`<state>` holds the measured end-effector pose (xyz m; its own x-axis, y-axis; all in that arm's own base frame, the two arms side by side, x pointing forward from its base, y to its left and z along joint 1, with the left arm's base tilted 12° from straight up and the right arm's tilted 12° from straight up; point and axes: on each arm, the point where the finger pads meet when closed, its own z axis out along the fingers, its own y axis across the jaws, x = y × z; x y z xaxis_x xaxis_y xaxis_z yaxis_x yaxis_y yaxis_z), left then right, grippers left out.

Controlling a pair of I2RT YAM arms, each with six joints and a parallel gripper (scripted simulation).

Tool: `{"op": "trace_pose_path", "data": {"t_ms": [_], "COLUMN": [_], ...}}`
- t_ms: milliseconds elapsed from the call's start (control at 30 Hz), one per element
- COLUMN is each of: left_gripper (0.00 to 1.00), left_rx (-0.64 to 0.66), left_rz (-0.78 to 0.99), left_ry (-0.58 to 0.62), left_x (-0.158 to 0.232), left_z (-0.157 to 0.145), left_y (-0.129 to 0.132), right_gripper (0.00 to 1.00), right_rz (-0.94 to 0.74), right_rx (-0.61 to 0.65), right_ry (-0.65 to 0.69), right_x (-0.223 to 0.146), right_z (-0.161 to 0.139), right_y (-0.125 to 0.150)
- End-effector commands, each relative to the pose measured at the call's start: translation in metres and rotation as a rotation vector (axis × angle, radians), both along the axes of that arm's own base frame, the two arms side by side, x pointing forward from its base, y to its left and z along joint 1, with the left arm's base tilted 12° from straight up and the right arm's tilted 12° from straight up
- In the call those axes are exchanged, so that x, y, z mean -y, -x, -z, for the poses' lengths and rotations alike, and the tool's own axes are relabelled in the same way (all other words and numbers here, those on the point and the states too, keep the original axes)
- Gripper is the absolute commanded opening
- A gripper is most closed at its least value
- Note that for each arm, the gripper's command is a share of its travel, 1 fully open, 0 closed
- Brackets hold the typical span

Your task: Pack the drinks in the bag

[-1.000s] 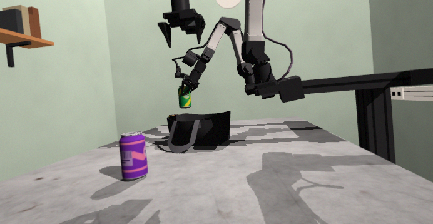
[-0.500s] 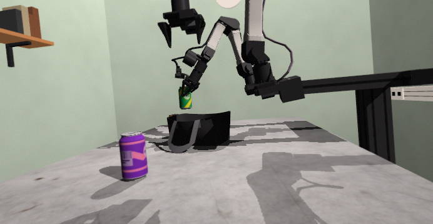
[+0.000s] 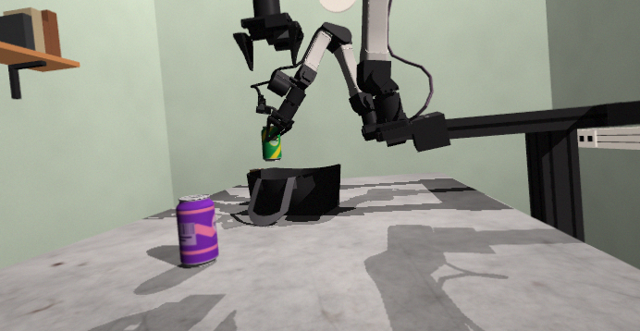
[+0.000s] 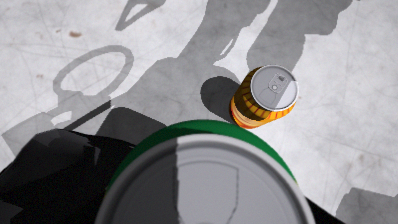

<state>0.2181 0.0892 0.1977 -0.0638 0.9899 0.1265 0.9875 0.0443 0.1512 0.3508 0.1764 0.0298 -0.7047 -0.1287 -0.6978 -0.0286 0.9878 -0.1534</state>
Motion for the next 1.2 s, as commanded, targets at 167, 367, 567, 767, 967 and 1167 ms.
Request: {"op": "trace_pose_path", "data": {"t_ms": [167, 367, 567, 767, 967, 1167], "left_gripper": [1.0, 1.0, 1.0, 1.0, 1.0, 1.0], "left_rx": [0.019, 0.019, 0.019, 0.019, 0.019, 0.019], "left_rz": [0.007, 0.007, 0.007, 0.007, 0.007, 0.007], "left_ry": [0.002, 0.002, 0.002, 0.002, 0.002, 0.002], "left_x": [0.001, 0.001, 0.001, 0.001, 0.001, 0.001], "left_z": [-0.003, -0.003, -0.003, -0.003, -0.003, -0.003], "left_y": [-0.002, -0.002, -0.002, -0.002, -0.002, -0.002], "right_gripper": [0.7, 0.7, 0.7, 0.7, 0.7, 0.7], "right_rz": [0.029, 0.026, 0.011, 0.008, 0.007, 0.012], "right_rx": [0.071, 0.114, 0.12, 0.09, 0.104, 0.112], "right_ry": [-0.046, -0.09, -0.084, -0.062, -0.076, -0.092], "right_x": [-0.037, -0.046, -0.047, -0.04, -0.044, -0.048], "right_z": [-0.015, -0.035, -0.036, -0.019, -0.026, -0.031], "right_y": [-0.006, -0.012, -0.012, 0.002, -0.003, -0.006]}}
